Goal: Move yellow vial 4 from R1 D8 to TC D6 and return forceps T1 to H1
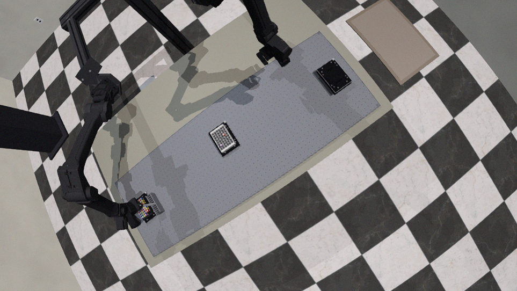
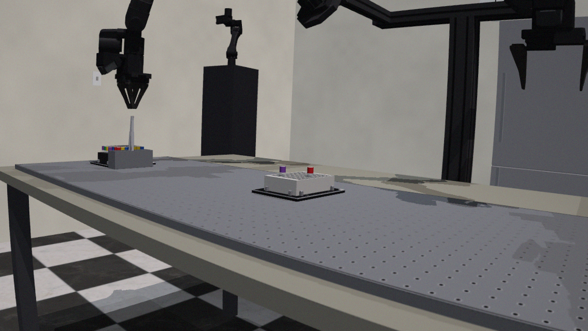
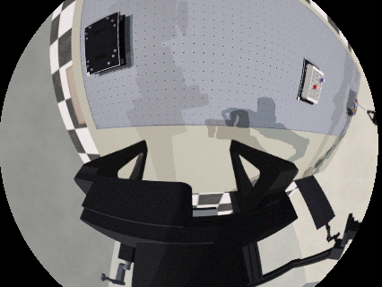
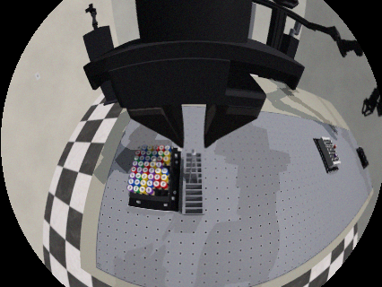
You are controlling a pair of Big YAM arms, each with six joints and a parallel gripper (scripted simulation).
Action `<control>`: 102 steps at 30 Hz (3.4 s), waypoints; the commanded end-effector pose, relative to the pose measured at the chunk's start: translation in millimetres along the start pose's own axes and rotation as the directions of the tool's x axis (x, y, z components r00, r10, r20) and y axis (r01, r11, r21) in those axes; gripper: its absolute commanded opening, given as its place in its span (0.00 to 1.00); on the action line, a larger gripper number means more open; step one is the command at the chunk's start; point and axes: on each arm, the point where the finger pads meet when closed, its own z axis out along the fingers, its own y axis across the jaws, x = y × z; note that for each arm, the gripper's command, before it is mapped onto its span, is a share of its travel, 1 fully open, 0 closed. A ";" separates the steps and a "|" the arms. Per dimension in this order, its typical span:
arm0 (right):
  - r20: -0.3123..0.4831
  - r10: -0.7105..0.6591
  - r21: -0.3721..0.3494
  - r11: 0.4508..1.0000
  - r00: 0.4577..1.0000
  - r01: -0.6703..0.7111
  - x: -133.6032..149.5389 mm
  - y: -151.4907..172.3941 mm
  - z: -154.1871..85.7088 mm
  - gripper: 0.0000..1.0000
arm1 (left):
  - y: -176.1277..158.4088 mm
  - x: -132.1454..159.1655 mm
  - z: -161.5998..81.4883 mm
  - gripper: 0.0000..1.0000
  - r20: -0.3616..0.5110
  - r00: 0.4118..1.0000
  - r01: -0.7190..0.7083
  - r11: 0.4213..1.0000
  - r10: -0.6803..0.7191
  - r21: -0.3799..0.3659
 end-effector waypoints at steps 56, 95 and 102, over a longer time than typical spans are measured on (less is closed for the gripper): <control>0.012 -0.004 0.001 1.000 1.000 0.004 -7.3 0.9 83.7 0.24 | 5.5 -15.2 -7.0 1.00 0.049 0.999 -0.012 1.000 0.013 -0.015; 0.033 -0.010 0.015 1.000 0.999 0.010 -22.2 -3.0 67.7 0.24 | 5.5 -15.2 -7.0 1.00 0.049 0.999 -0.012 1.000 0.013 -0.015; 0.033 -0.011 0.015 1.000 0.999 0.010 -22.8 -2.8 67.8 0.24 | 5.5 -15.2 -7.0 1.00 0.049 0.999 -0.012 1.000 0.013 -0.015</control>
